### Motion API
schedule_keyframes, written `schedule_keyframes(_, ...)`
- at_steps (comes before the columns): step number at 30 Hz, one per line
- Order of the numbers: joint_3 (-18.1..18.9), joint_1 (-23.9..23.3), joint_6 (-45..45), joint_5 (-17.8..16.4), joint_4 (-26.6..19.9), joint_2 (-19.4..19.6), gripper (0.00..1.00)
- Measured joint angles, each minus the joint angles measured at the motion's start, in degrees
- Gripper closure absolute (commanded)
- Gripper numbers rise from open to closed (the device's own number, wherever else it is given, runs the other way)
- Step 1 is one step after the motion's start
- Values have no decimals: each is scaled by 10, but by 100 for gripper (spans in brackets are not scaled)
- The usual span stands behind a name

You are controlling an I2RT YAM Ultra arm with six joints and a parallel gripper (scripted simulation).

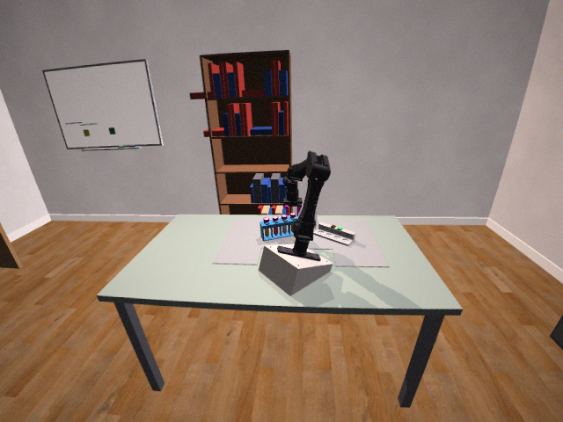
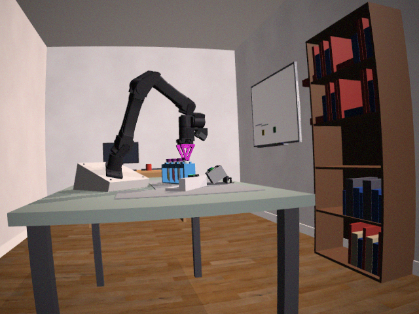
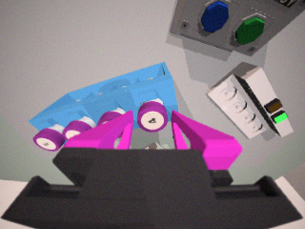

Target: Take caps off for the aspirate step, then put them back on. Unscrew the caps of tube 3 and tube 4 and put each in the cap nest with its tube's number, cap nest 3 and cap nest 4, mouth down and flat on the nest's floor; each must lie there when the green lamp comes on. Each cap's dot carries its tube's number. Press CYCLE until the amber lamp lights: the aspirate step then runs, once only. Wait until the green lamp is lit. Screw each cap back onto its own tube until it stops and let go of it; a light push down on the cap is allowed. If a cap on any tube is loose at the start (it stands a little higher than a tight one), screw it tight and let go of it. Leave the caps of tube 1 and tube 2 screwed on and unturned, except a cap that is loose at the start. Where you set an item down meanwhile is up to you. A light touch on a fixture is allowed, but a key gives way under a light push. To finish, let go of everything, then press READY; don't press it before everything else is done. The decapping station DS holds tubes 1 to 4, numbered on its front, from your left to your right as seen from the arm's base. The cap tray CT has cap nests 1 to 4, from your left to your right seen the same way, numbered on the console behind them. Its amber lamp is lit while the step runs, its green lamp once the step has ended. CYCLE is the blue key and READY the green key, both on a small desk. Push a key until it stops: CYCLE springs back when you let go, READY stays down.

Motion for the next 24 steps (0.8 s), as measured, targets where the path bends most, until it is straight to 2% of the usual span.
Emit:
schedule_keyframes(10,0,0,-206,0,0,0,51)
schedule_keyframes(16,0,0,-305,0,0,0,51)
schedule_keyframes(20,0,0,-340,0,0,0,51)
schedule_keyframes(21,0,0,-345,0,0,0,100)
schedule_keyframes(24,1,0,-355,0,-1,0,100)
